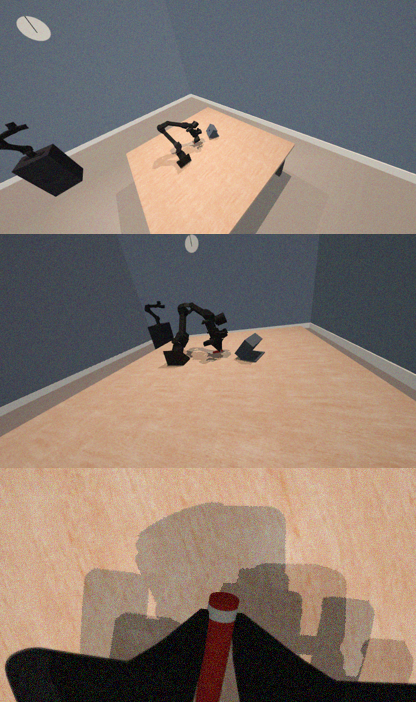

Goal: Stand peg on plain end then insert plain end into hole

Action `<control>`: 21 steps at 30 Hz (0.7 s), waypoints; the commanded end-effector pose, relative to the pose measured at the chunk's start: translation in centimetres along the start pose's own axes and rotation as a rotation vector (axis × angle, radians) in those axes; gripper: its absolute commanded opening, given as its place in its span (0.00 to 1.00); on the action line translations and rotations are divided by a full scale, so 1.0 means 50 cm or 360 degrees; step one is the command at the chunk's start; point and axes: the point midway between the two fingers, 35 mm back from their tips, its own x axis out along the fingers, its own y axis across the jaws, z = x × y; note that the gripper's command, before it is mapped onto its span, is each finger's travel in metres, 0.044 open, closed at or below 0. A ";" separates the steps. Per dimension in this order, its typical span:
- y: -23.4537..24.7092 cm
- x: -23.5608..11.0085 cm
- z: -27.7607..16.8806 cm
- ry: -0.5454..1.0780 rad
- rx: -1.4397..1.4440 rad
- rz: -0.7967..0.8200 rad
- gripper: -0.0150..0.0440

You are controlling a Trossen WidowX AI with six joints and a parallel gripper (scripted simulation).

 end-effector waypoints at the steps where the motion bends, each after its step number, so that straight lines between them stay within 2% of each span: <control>1: -0.003 -0.004 -0.003 -0.0065 0.0006 -0.0005 0.34; 21: -0.002 -0.026 -0.019 -0.0341 0.0008 -0.0006 0.34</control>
